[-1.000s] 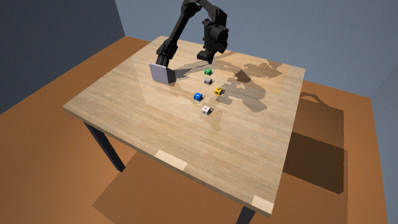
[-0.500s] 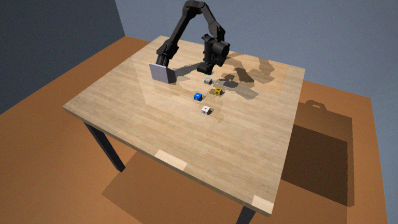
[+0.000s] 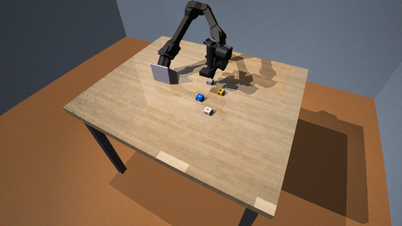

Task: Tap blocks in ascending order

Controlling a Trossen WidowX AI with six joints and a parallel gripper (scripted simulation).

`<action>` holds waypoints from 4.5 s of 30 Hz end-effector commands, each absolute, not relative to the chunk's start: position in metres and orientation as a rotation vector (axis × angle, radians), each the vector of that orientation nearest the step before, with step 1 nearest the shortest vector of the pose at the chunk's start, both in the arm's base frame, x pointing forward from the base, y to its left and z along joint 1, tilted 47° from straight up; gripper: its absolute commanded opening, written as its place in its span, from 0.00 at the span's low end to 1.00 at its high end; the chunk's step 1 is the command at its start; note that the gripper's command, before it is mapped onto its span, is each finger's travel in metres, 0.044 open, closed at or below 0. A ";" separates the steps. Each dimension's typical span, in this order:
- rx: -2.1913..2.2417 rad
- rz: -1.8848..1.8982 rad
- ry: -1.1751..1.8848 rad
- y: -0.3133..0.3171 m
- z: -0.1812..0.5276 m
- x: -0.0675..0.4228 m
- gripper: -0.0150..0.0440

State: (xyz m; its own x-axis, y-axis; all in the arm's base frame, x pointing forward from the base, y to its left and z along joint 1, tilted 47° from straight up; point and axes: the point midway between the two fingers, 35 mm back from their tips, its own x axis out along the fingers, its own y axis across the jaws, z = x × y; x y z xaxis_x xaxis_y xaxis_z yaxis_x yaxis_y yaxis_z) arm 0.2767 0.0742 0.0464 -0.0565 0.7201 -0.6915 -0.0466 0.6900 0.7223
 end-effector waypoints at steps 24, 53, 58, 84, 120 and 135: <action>0.585 0.676 1.517 0.050 0.068 0.280 0.29; 0.574 0.657 1.507 -0.112 -0.001 0.368 0.29; 0.571 0.673 1.511 -0.137 -0.040 0.374 0.29; 0.573 0.678 1.509 -0.072 -0.108 0.370 0.29; 0.571 0.675 1.511 -0.139 -0.043 0.374 0.29; 0.546 0.694 1.518 -0.065 0.063 0.346 0.29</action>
State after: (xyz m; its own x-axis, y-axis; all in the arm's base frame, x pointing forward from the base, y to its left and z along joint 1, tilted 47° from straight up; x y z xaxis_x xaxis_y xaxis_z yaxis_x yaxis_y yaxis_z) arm 0.3593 -0.0913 0.0308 -0.0645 0.7049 -0.7063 -0.0756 0.7023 0.7078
